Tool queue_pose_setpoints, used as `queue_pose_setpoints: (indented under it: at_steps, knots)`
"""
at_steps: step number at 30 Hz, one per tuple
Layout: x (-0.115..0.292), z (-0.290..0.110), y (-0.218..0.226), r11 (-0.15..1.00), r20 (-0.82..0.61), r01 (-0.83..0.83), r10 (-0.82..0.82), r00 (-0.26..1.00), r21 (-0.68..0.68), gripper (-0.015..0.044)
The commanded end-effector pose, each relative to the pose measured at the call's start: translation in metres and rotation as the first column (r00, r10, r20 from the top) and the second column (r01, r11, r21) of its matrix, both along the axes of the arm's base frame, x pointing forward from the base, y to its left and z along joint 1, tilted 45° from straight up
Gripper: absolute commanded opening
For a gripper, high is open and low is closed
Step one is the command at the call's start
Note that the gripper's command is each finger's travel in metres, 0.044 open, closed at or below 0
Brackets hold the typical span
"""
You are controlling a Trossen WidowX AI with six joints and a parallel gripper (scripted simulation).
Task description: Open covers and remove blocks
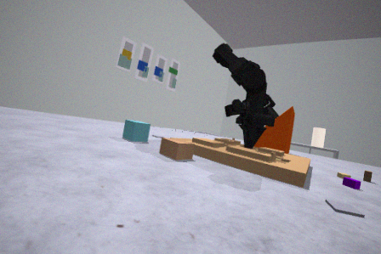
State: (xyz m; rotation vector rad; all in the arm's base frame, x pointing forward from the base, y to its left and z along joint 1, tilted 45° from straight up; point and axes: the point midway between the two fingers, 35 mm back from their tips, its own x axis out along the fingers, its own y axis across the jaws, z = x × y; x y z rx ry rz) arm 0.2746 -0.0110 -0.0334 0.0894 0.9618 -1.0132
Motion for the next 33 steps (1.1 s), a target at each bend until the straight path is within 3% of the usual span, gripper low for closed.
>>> queue_pose_setpoints:
  at_steps: [1,7,17,33]
  knots:
    - [-0.002,-0.003,-0.004,1.000,-0.008,-0.002,0.002,1.000,-0.010,0.0144]
    - [-0.002,-0.004,-0.004,1.000,-0.008,-0.002,0.002,1.000,-0.010,0.0144]
    - [0.000,-0.003,-0.003,1.000,-0.003,0.001,-0.001,1.000,-0.002,0.0080]
    - [-0.003,0.007,0.009,1.000,-0.006,0.000,0.000,1.000,-0.002,0.0080]
